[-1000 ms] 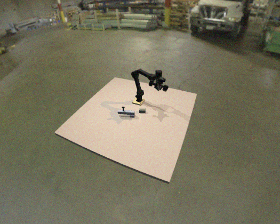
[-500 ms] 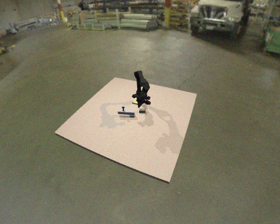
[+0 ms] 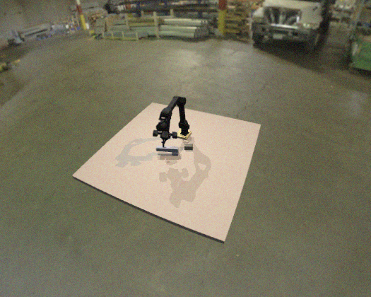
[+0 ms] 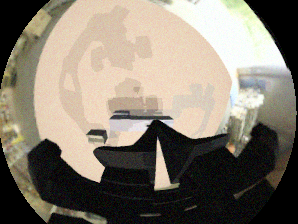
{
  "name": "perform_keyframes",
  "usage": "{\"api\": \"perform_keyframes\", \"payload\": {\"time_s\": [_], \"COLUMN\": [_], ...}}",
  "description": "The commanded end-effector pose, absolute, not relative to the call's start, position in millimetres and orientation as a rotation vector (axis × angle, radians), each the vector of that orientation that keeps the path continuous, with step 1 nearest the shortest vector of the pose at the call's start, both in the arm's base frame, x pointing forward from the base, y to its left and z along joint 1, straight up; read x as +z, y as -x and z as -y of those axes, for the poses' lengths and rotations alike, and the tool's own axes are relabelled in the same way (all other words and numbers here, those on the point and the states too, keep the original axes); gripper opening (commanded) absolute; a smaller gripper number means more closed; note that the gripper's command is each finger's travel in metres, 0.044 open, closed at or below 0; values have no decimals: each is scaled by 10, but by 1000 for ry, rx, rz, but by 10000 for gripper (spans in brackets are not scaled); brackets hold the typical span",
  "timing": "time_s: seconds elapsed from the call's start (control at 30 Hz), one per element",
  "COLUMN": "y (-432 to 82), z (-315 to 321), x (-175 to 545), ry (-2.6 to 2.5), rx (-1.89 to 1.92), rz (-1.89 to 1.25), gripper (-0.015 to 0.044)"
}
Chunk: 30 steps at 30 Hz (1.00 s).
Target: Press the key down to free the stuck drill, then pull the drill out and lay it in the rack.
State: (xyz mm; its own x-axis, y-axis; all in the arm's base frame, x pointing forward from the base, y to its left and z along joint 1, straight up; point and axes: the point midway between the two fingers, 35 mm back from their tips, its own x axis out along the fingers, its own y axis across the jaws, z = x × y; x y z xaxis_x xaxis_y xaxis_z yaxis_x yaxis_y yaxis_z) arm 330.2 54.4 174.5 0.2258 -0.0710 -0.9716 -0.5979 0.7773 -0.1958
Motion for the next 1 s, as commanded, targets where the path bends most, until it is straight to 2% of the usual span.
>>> {"api": "perform_keyframes", "payload": {"time_s": [0.0,0.97], "y": [-3089,-3094], "z": [-148,-141], "x": [1668,1498], "ry": [422,422], "rx": [413,413], "rz": [-1500,-1499], "gripper": [0,0]}}
